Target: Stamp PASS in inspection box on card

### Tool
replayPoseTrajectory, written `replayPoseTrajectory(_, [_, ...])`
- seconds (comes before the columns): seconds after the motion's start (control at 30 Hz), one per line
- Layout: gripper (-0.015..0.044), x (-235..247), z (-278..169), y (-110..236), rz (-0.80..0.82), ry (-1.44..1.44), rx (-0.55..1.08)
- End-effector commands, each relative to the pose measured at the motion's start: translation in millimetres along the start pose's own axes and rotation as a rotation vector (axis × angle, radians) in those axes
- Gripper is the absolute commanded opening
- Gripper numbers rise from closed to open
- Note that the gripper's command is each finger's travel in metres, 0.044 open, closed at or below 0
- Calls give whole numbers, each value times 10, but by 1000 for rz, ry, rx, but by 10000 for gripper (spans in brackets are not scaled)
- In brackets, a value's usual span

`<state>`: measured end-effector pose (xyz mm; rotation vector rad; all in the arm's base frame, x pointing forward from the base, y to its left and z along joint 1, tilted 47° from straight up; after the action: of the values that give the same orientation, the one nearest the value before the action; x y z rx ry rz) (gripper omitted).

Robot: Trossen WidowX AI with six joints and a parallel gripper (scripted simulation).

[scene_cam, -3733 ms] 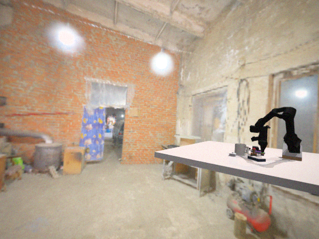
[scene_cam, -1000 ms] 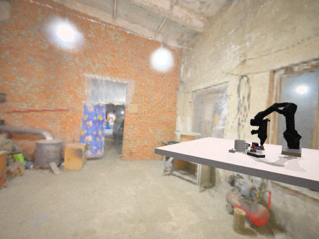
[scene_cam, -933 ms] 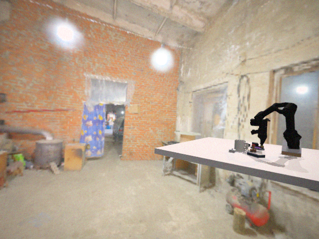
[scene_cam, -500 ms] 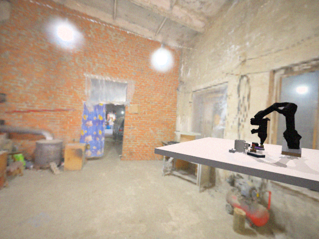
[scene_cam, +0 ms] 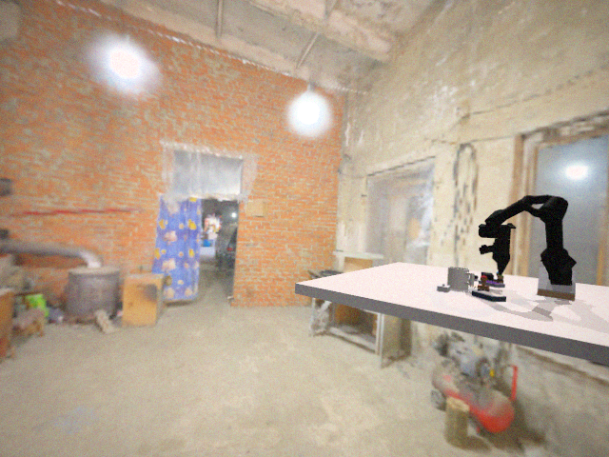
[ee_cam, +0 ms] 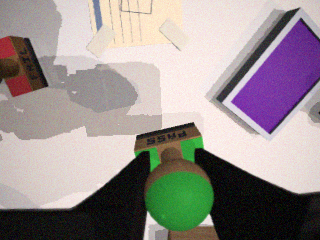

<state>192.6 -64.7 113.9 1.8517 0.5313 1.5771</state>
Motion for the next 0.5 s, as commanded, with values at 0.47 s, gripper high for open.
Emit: replayPoseTrajectory(0.47, [0,5,4,102,-7,8,-3])
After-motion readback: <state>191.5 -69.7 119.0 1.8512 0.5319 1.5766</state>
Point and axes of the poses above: the point midway between the two fingers, 35 mm back from their tips, its own y axis back along the fingers, its own x axis across the jaws, z = x × y, the point moved 8 cm from there along y, back along the fingers, and after that the axes turned 13 degrees about -y, right-handed, at the moved point
